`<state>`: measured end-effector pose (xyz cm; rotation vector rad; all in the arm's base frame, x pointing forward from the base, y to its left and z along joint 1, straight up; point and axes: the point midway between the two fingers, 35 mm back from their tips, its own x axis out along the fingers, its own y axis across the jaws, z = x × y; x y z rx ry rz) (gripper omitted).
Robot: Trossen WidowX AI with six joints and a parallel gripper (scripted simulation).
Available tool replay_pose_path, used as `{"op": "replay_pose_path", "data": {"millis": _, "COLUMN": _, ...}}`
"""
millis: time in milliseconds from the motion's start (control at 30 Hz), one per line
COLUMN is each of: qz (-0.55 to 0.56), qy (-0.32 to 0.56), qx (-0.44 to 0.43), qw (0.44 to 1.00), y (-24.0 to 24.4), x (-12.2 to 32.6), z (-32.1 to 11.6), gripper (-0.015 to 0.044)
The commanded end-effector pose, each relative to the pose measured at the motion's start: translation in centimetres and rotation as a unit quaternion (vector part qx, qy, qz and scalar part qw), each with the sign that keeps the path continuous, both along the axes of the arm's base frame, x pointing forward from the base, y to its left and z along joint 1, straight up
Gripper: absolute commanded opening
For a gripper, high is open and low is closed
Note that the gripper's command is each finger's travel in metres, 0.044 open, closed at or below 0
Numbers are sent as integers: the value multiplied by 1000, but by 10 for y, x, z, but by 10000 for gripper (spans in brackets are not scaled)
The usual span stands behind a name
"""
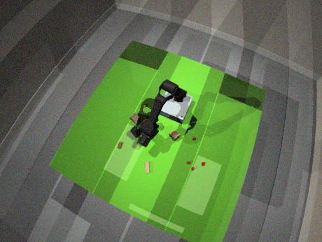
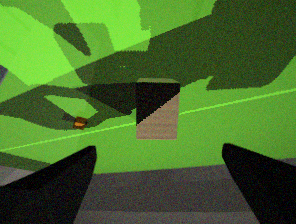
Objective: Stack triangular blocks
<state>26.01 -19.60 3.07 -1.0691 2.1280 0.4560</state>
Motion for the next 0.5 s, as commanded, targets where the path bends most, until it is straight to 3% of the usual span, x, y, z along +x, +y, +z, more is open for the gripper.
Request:
{"op": "replay_pose_path", "data": {"millis": 0, "qz": -2, "qy": -7, "qx": -14, "qw": 1000, "y": -2, "x": 1, "z": 4, "gripper": 440}}
{"op": "replay_pose_path", "data": {"millis": 467, "qz": -2, "qy": -5, "qx": -16, "qw": 1000, "y": -60, "x": -40, "z": -67, "gripper": 440}}
